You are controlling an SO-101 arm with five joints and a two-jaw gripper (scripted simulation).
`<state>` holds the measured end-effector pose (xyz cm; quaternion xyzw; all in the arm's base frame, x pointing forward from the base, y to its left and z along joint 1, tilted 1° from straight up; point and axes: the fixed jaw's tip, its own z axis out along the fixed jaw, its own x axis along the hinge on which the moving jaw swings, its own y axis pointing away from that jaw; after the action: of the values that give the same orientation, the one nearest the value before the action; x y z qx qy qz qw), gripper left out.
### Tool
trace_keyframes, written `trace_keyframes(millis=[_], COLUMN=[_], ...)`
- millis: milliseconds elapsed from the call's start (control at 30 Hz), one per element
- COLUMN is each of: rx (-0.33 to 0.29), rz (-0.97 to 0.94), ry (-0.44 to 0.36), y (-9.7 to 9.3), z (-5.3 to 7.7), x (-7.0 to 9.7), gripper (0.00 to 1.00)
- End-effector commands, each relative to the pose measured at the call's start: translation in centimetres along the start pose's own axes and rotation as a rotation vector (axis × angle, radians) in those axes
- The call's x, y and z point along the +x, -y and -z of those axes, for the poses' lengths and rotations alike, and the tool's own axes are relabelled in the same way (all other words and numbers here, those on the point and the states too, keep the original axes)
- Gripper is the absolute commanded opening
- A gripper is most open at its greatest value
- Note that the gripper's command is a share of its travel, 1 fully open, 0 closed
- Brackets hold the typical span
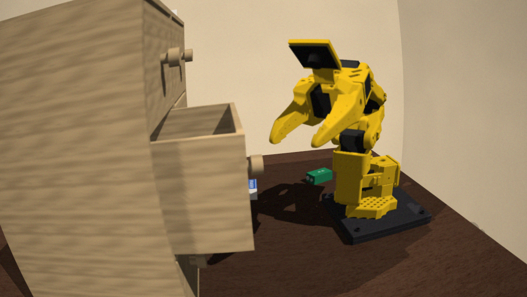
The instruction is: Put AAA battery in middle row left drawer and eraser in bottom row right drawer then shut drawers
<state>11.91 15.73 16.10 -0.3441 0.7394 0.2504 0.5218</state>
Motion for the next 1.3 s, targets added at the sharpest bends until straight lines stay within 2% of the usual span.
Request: trace_keyframes(millis=[0, 400, 567, 967, 1100, 1267], rx=[0.011, 0.011, 0.055, 0.055, 0.091, 0.091], rz=[-0.014, -0.014, -0.03, -0.03, -0.042, -0.042], ry=[-0.001, -0.001, -0.001, -0.001, -0.001, -0.001], y=[0.2, 0.2, 1.2, 1.2, 2.1, 2.1], z=[-0.1, -0.1, -1.3, -1.3, -2.2, -2.2], x=[0.3, 0.3, 0.4, 0.4, 0.7, 0.7], gripper=[0.21, 0.21, 0.21, 0.21, 0.21, 0.21])
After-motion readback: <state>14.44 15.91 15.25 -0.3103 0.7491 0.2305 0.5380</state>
